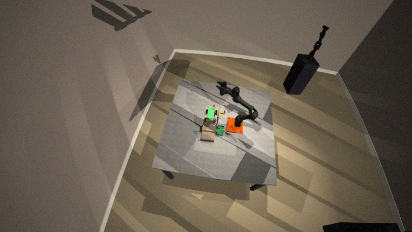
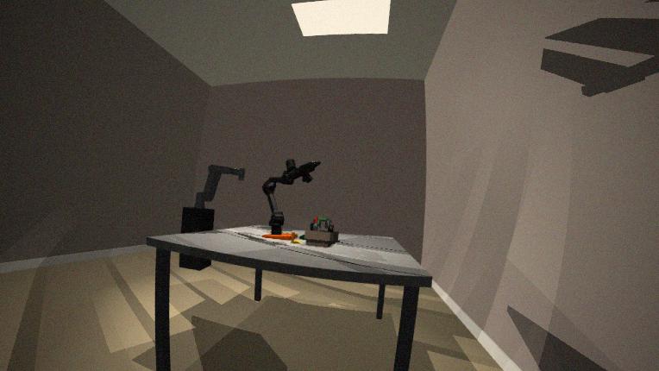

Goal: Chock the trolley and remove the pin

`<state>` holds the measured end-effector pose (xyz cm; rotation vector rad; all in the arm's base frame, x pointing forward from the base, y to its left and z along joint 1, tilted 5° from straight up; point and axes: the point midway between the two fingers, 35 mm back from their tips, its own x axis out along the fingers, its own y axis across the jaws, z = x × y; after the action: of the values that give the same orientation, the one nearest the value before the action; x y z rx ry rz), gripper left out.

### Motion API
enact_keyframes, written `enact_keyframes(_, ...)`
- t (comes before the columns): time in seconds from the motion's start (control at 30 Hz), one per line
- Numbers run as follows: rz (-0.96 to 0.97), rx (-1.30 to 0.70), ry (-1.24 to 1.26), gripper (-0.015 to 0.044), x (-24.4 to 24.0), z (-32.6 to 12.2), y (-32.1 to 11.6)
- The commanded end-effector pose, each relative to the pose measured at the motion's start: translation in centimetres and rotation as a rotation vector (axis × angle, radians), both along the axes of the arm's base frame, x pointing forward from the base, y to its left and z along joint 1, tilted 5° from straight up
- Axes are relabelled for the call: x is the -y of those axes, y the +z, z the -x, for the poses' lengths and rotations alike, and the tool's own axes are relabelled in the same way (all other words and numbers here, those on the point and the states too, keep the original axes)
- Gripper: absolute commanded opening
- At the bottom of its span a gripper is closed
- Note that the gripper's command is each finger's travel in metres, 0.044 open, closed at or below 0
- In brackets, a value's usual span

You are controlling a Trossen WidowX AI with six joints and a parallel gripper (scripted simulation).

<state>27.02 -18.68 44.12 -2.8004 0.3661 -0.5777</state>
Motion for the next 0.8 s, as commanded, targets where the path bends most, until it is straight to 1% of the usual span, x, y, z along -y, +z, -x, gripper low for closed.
enact_keyframes(0.0,-0.011,0.000,0.002,0.0374,0.1,0.0,-0.1)
enact_keyframes(0.07,-0.100,-0.004,0.015,0.0321,0.6,-0.3,-0.8)
enact_keyframes(0.23,-0.434,-0.007,0.044,0.0190,2.2,-1.1,-3.4)
enact_keyframes(0.5,-0.964,0.025,0.028,0.0190,4.3,-1.9,-8.0)
enact_keyframes(0.77,-1.471,0.113,-0.066,0.0190,5.6,-1.9,-12.8)
